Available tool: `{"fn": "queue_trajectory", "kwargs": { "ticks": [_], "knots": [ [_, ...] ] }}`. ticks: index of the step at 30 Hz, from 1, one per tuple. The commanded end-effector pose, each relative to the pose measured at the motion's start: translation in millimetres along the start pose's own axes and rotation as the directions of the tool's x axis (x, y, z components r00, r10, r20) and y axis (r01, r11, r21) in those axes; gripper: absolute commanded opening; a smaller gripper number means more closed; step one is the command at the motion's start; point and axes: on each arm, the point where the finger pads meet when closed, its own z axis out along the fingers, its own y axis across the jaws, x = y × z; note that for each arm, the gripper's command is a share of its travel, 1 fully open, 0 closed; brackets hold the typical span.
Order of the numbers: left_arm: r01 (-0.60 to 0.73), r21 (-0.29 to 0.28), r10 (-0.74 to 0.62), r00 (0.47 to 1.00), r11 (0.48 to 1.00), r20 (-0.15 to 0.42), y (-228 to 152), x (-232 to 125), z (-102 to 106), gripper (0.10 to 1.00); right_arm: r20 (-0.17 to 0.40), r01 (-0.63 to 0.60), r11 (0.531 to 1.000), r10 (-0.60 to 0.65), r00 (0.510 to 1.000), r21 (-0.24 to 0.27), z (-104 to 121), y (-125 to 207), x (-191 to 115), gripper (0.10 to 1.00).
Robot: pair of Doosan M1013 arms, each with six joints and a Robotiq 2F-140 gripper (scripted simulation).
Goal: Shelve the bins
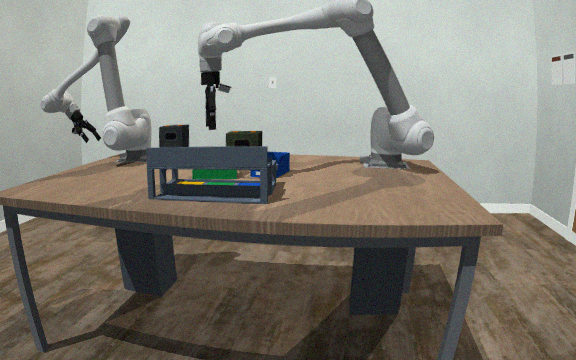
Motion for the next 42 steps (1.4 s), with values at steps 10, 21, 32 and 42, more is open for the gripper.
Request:
{"fn": "queue_trajectory", "kwargs": {
  "ticks": [10,21,32,42],
  "knots": [
    [-0.157,-0.032,0.158,0.987,0.987,0.03,-27.5,4.2,6.8,1.0,-0.001,0.0,1.0,0.0,1.0,0.0,-0.5,-0.1,0.0,1.0],
    [-0.162,-0.034,0.163,0.986,0.986,0.031,-28.5,4.4,7.1,0.099,-0.001,0.0,1.0,0.0,1.0,0.0,-0.5,-0.1,0.0,1.0],
    [-0.162,-0.034,0.163,0.986,0.986,0.031,-28.5,4.4,7.1,0.099,-0.001,0.0,1.0,0.0,1.0,0.0,-0.5,-0.1,0.0,1.0],
    [-0.162,-0.034,0.163,0.986,0.986,0.031,-28.5,4.4,7.1,0.099,-0.001,0.0,1.0,0.0,1.0,0.0,-0.5,-0.1,0.0,1.0]
  ]
}}
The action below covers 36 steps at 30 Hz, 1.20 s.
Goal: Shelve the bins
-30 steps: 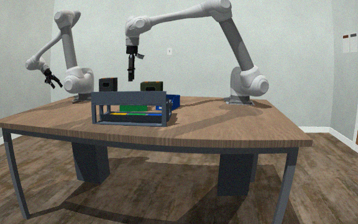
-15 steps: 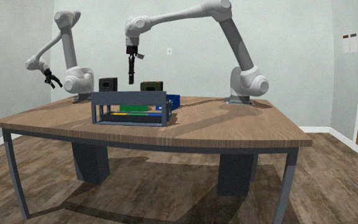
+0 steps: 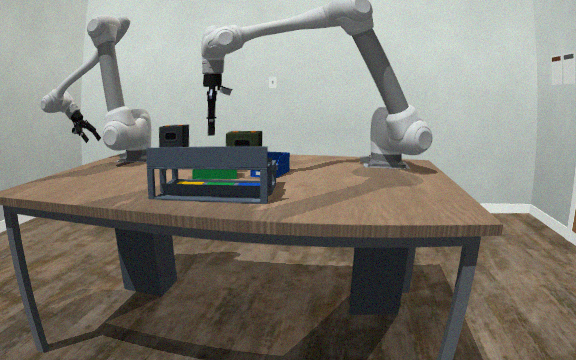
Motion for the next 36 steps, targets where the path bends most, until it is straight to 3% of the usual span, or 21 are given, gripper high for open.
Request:
{"fn": "queue_trajectory", "kwargs": {
  "ticks": [1,18,19,36],
  "knots": [
    [0.0,-0.001,0.0,1.0,1.0,0.001,0.2,-0.3,-1.2,0.099,-0.001,0.0,1.0,0.0,1.0,0.0,-0.5,-0.1,0.0,1.0],
    [0.0,-0.001,0.0,1.0,1.0,0.001,0.2,-0.3,-1.2,0.099,-0.001,0.0,1.0,0.0,1.0,0.0,-0.5,-0.1,0.0,1.0],
    [0.0,-0.001,0.0,1.0,1.0,0.001,0.2,-0.3,-1.2,0.237,-0.001,0.0,1.0,0.0,1.0,0.0,-0.5,-0.1,0.0,1.0],
    [0.0,0.0,0.0,1.0,1.0,0.002,0.2,-0.3,-0.2,0.237,-0.001,0.0,1.0,0.0,1.0,0.0,-0.5,-0.1,0.0,1.0]
  ]
}}
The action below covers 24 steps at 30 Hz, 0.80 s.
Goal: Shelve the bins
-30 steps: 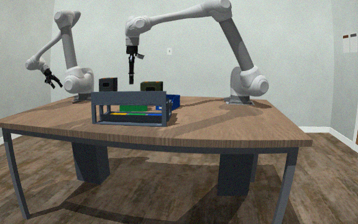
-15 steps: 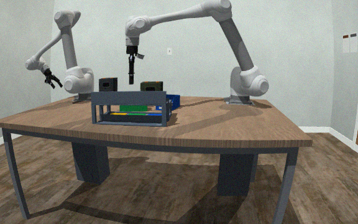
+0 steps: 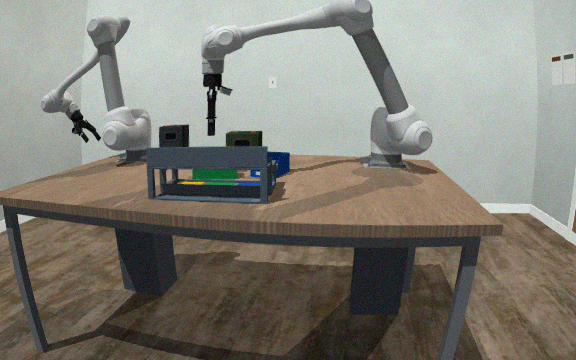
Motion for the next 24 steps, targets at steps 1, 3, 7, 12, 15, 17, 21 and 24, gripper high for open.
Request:
{"fn": "queue_trajectory", "kwargs": {
  "ticks": [1,3,7,12,15,17,21,24],
  "knots": [
    [0.0,0.0,0.0,1.0,1.0,0.002,0.3,-0.3,-0.3,0.237,-0.001,0.0,1.0,0.0,1.0,0.0,-0.5,-0.1,0.0,1.0],
    [0.001,0.0,-0.001,1.0,1.0,0.003,0.3,-0.4,0.8,0.237,-0.001,0.0,1.0,0.0,1.0,0.0,-0.5,-0.1,0.0,1.0],
    [0.001,0.001,-0.001,1.0,1.0,0.004,0.2,-0.5,4.0,0.237,-0.001,0.0,1.0,0.0,1.0,0.0,-0.5,-0.1,0.0,1.0],
    [0.001,0.001,-0.001,1.0,1.0,0.004,0.2,-0.8,9.8,0.237,-0.001,0.0,1.0,0.0,1.0,0.0,-0.5,-0.1,0.0,1.0],
    [0.001,0.001,-0.001,1.0,1.0,0.004,0.2,-0.9,13.3,0.237,-0.001,0.0,1.0,0.0,1.0,0.0,-0.5,-0.1,0.0,1.0],
    [0.001,0.001,-0.001,1.0,1.0,0.004,0.1,-1.1,17.1,0.237,-0.001,0.0,1.0,0.0,1.0,0.0,-0.5,-0.1,0.0,1.0],
    [0.001,0.001,-0.001,1.0,1.0,0.004,0.1,-1.5,25.4,0.237,-0.001,0.0,1.0,0.0,1.0,0.0,-0.5,-0.1,0.0,1.0],
    [0.001,0.001,-0.001,1.0,1.0,0.004,0.0,-1.8,32.0,0.237,-0.001,0.0,1.0,0.0,1.0,0.0,-0.5,-0.1,0.0,1.0]
  ]
}}
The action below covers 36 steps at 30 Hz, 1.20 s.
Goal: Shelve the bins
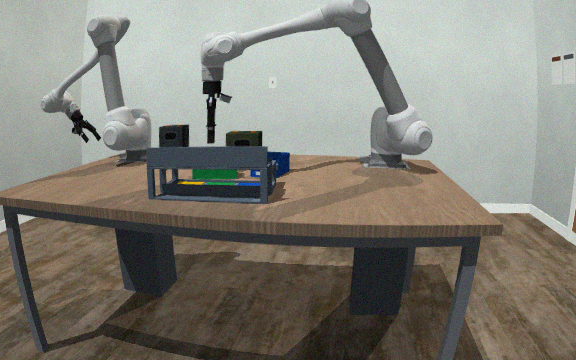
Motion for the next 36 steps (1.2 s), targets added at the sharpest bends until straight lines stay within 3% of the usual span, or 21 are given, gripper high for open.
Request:
{"fn": "queue_trajectory", "kwargs": {
  "ticks": [1,20,36],
  "knots": [
    [0.0,-0.001,0.0,1.0,1.0,0.002,-0.1,-0.6,3.9,0.237,-0.001,0.0,1.0,0.0,1.0,0.0,-0.5,-0.1,0.0,1.0],
    [0.0,-0.001,0.0,1.0,1.0,0.002,-0.2,-1.9,33.3,0.237,-0.001,0.0,1.0,0.0,1.0,0.0,-0.5,-0.1,0.0,1.0],
    [0.0,-0.001,0.0,1.0,1.0,0.002,-0.3,-2.1,37.5,0.237,-0.001,0.0,1.0,0.0,1.0,0.0,-0.5,-0.1,0.0,1.0]
  ]
}}
